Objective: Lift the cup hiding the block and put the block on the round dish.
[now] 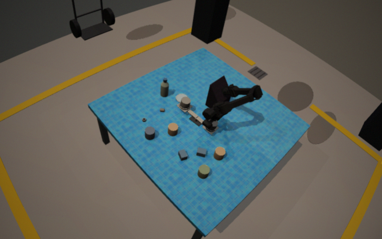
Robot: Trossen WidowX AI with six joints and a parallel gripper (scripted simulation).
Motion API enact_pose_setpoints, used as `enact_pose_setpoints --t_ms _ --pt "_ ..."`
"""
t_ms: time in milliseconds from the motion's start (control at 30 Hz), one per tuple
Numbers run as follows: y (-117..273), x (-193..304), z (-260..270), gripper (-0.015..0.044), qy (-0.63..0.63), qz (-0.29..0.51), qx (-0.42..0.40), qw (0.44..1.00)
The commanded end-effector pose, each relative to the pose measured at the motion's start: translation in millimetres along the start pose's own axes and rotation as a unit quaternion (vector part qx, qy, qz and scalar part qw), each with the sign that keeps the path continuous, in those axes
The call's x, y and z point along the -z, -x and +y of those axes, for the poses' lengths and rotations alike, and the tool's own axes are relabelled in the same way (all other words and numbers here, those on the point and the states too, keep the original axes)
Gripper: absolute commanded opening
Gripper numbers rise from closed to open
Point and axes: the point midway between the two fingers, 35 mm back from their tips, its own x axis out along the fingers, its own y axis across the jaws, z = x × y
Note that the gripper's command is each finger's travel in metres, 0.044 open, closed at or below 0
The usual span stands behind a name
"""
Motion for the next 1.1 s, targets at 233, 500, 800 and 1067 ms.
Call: enact_pose_setpoints --t_ms 233,500,800,1067 --pt "15 -2 4 0.0000 0.002 -0.004 -0.005 1.000" --pt "25 -3 5 0.0000 0.001 -0.005 -0.005 1.000" --pt "36 -3 6 0.0000 0.001 -0.006 -0.004 1.000" --pt "46 -4 6 0.0000 0.001 -0.006 -0.004 1.000"
